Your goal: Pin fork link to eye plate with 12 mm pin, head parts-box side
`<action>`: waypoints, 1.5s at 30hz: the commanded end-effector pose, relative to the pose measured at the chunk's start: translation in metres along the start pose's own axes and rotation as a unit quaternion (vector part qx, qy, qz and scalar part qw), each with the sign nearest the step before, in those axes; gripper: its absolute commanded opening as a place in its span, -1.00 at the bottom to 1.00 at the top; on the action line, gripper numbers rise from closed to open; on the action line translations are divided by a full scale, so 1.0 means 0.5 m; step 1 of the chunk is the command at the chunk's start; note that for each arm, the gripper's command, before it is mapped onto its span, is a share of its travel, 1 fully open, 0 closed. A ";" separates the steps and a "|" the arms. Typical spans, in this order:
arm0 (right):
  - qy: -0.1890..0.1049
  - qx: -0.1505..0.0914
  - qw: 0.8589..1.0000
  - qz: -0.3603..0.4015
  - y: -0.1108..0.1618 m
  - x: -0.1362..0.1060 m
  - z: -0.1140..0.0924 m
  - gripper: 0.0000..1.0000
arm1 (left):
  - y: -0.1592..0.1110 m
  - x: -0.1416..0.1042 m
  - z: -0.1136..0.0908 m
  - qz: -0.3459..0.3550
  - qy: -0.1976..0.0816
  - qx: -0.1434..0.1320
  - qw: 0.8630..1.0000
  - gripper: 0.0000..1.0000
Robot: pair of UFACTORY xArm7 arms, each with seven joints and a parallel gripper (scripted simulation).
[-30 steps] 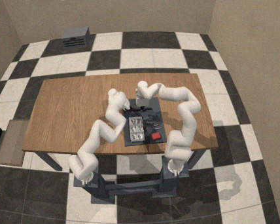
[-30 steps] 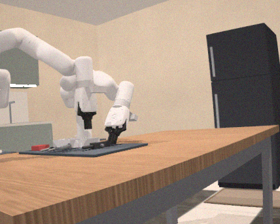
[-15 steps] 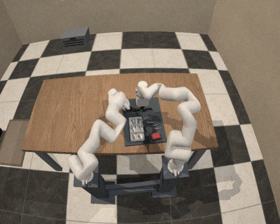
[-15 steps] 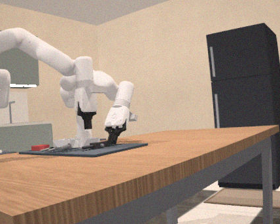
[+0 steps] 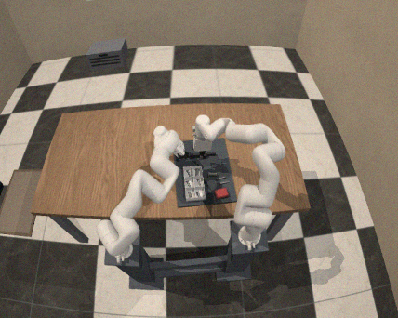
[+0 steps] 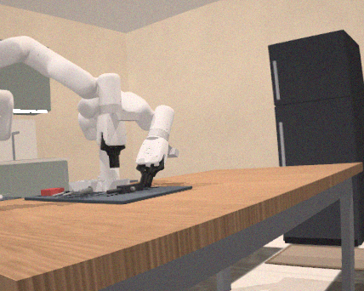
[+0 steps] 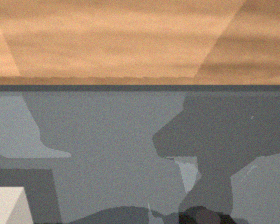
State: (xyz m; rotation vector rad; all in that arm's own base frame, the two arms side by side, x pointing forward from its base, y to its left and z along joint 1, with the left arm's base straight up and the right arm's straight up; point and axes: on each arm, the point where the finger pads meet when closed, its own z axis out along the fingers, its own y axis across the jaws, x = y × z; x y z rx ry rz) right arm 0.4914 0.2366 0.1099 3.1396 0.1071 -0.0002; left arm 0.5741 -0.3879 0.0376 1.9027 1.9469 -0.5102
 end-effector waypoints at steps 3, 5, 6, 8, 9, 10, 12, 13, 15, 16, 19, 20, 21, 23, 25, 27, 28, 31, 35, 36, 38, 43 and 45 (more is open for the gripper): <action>0.002 0.001 1.000 0.000 -0.002 0.003 -0.004 -1.00 | 0.003 -0.003 -0.004 0.001 -0.001 -0.002 1.000 -1.00; 0.002 0.001 1.000 0.000 -0.002 0.003 -0.004 -1.00 | 0.003 -0.003 -0.004 0.001 -0.001 -0.002 1.000 -1.00; 0.002 0.001 1.000 0.000 -0.002 0.003 -0.004 -1.00 | 0.003 -0.003 -0.004 0.001 -0.001 -0.002 1.000 -1.00; 0.002 0.001 1.000 0.000 -0.002 0.003 -0.004 -1.00 | 0.003 -0.003 -0.004 0.001 -0.001 -0.002 1.000 -1.00; 0.002 0.001 1.000 0.000 -0.002 0.003 -0.004 -1.00 | 0.003 -0.003 -0.004 0.001 -0.001 -0.002 1.000 -1.00; 0.002 0.001 1.000 0.000 -0.002 0.003 -0.004 -1.00 | 0.003 -0.003 -0.004 0.001 -0.001 -0.002 1.000 -1.00; 0.002 0.001 1.000 0.000 -0.002 0.003 -0.004 -1.00 | 0.003 -0.003 -0.004 0.001 -0.001 -0.002 1.000 -1.00; 0.002 0.001 1.000 0.000 -0.002 0.003 -0.004 -1.00 | 0.003 -0.003 -0.004 0.001 -0.001 -0.002 1.000 -1.00; 0.002 0.001 1.000 0.000 -0.002 0.003 -0.004 -1.00 | 0.003 -0.003 -0.004 0.001 -0.001 -0.002 1.000 -1.00; 0.002 0.001 1.000 0.000 -0.002 0.003 -0.004 -1.00 | 0.003 -0.003 -0.004 0.001 -0.001 -0.002 1.000 -1.00; 0.002 0.001 1.000 0.000 -0.002 0.003 -0.004 -1.00 | 0.003 -0.003 -0.004 0.001 -0.001 -0.002 1.000 -1.00; 0.002 0.001 1.000 0.000 -0.002 0.003 -0.004 -1.00 | 0.003 -0.003 -0.004 0.001 -0.001 -0.002 1.000 -1.00; 0.002 0.001 1.000 0.000 -0.002 0.003 -0.004 -1.00 | 0.003 -0.003 -0.004 0.001 -0.001 -0.002 1.000 -1.00; 0.002 0.001 1.000 0.000 -0.002 0.003 -0.004 -1.00 | 0.003 -0.003 -0.004 0.001 -0.001 -0.002 1.000 -1.00; 0.002 0.001 1.000 0.000 -0.002 0.003 -0.004 -1.00 | 0.003 -0.003 -0.004 0.001 -0.001 -0.002 1.000 -1.00; 0.002 0.001 1.000 0.000 -0.002 0.003 -0.004 -1.00 | 0.003 -0.003 -0.004 0.001 -0.001 -0.002 1.000 -1.00; 0.002 0.001 1.000 0.000 -0.002 0.003 -0.004 -1.00 | 0.003 -0.003 -0.004 0.001 -0.001 -0.002 1.000 -1.00; 0.002 0.001 1.000 0.000 -0.002 0.003 -0.004 -1.00 | 0.003 -0.003 -0.004 0.001 -0.001 -0.002 1.000 -0.31; 0.002 0.001 1.000 0.000 -0.002 0.003 -0.004 -1.00 | 0.003 -0.003 -0.004 0.001 -0.001 -0.002 1.000 -0.31; 0.002 0.001 1.000 0.000 -0.002 0.003 -0.004 -1.00 | 0.003 -0.003 -0.004 0.001 -0.001 -0.002 1.000 -0.31; 0.002 0.001 1.000 0.000 -0.002 0.003 -0.004 -1.00 | 0.003 -0.003 -0.004 0.001 -0.001 -0.002 1.000 -0.31; 0.002 0.001 1.000 0.000 -0.002 0.003 -0.004 -1.00 | 0.003 -0.003 -0.004 0.001 -0.001 -0.002 1.000 -0.31; 0.002 0.001 1.000 0.000 -0.002 0.003 -0.004 -1.00 | 0.003 -0.003 -0.004 0.001 -0.001 -0.002 1.000 -0.31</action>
